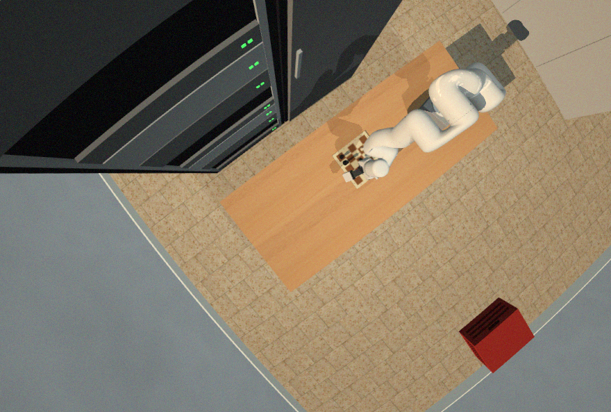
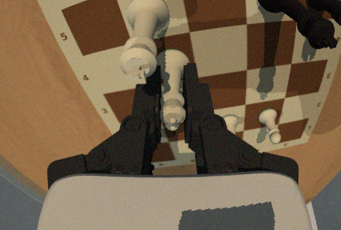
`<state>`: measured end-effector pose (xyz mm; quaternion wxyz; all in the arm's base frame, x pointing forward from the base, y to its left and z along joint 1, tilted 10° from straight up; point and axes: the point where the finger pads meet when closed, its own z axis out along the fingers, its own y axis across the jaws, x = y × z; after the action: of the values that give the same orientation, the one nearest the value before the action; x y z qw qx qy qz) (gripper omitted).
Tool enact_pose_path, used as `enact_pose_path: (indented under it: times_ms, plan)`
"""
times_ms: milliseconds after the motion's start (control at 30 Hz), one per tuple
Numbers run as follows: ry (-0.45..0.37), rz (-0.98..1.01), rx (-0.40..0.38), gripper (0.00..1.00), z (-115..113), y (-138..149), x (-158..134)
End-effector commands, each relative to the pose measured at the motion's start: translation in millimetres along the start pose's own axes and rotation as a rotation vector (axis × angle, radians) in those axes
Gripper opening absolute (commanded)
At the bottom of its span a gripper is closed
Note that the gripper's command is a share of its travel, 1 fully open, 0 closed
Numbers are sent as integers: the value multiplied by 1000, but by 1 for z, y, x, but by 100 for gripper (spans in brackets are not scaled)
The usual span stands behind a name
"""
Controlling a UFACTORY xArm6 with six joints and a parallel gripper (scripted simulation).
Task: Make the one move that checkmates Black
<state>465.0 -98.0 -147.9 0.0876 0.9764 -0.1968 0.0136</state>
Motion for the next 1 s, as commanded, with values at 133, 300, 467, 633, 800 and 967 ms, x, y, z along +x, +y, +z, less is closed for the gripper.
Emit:
enact_pose_path:
  times_ms: [133,300,467,633,800,967]
  plan:
    - [4,0,1,0,-1,0,2]
    - [4,0,1,0,-3,0,2]
    - [4,0,1,0,-11,0,2]
    - [4,0,1,0,-42,0,2]
    - [4,0,1,0,-79,0,1]
    - [4,0,1,0,-95,0,1]
